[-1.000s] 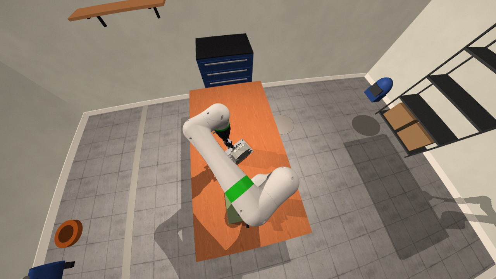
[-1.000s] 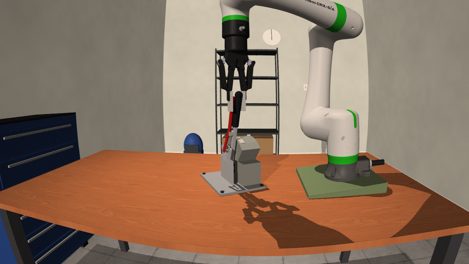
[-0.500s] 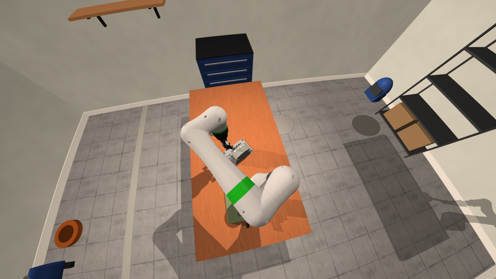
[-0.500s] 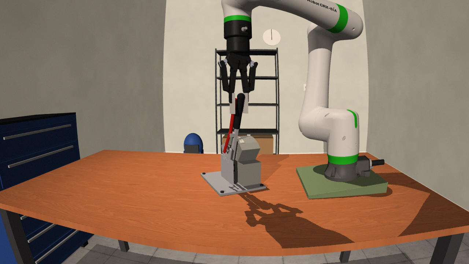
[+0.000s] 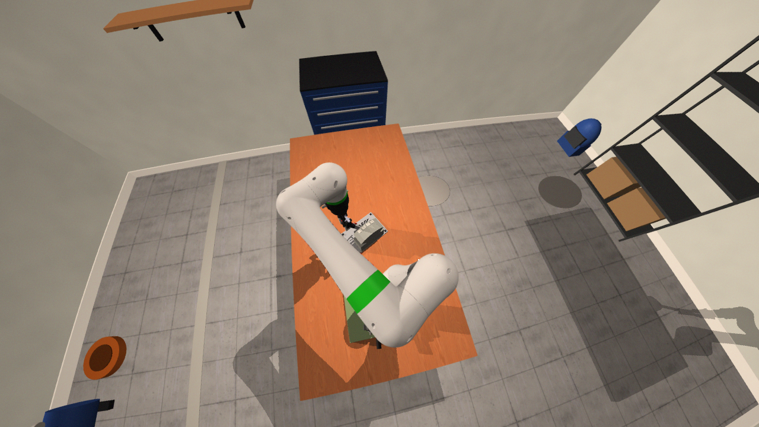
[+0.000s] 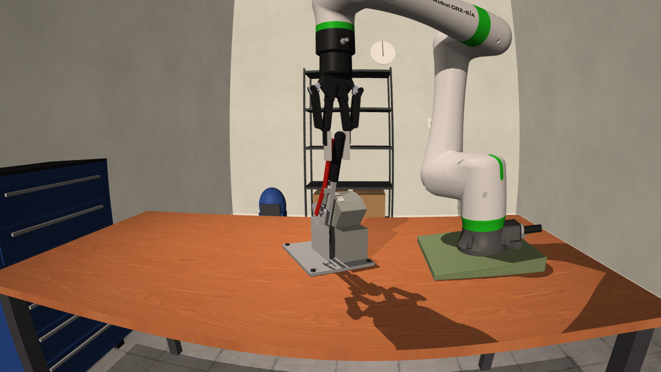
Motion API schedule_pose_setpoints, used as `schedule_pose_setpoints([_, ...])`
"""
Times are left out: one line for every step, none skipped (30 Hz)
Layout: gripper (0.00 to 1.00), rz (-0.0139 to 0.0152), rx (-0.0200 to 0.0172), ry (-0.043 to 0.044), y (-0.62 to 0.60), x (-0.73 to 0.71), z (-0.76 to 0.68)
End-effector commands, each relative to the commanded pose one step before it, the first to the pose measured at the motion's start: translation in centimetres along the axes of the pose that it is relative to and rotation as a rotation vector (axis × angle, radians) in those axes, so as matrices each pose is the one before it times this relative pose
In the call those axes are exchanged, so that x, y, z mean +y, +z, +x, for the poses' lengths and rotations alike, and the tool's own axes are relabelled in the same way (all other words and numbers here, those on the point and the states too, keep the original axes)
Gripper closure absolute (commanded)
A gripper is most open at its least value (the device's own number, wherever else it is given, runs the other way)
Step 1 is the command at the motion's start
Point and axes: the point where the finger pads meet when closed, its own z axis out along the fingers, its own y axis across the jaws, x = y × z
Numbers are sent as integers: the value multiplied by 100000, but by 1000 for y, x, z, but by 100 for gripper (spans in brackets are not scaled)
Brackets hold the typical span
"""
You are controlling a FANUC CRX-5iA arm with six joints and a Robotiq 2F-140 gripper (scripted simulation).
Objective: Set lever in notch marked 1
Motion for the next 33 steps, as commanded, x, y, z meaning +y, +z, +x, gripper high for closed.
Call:
schedule_pose_setpoints([100,21,-48,-24,16,-25,-25])
schedule_pose_setpoints([100,0,0,0,0,0,0])
schedule_pose_setpoints([100,0,0,0,0,0,0])
schedule_pose_setpoints([100,0,0,0,0,0,0])
schedule_pose_setpoints([100,0,0,0,0,0,0])
schedule_pose_setpoints([100,0,0,0,0,0,0])
schedule_pose_setpoints([100,0,0,0,0,0,0])
schedule_pose_setpoints([100,0,0,0,0,0,0])
schedule_pose_setpoints([100,0,0,0,0,0,0])
schedule_pose_setpoints([100,0,0,0,0,0,0])
schedule_pose_setpoints([100,0,0,0,0,0,0])
schedule_pose_setpoints([100,0,0,0,0,0,0])
schedule_pose_setpoints([100,0,0,0,0,0,0])
schedule_pose_setpoints([100,0,0,0,0,0,0])
schedule_pose_setpoints([100,0,0,0,0,0,0])
schedule_pose_setpoints([100,0,0,0,0,0,0])
schedule_pose_setpoints([100,0,0,0,0,0,0])
schedule_pose_setpoints([100,0,0,0,0,0,0])
schedule_pose_setpoints([100,0,0,0,0,0,0])
schedule_pose_setpoints([100,0,0,0,0,0,0])
schedule_pose_setpoints([100,0,0,0,0,0,0])
schedule_pose_setpoints([100,0,0,0,0,0,0])
schedule_pose_setpoints([100,0,0,0,0,0,0])
schedule_pose_setpoints([100,0,0,0,0,0,0])
schedule_pose_setpoints([100,0,0,0,0,0,0])
schedule_pose_setpoints([100,0,0,0,31,0,-73])
schedule_pose_setpoints([100,0,0,0,86,0,-202])
schedule_pose_setpoints([100,0,0,0,31,0,-73])
schedule_pose_setpoints([100,0,0,0,0,0,0])
schedule_pose_setpoints([100,0,0,0,0,0,0])
schedule_pose_setpoints([100,0,0,0,0,0,0])
schedule_pose_setpoints([100,0,0,0,0,0,0])
schedule_pose_setpoints([100,0,0,0,0,0,0])
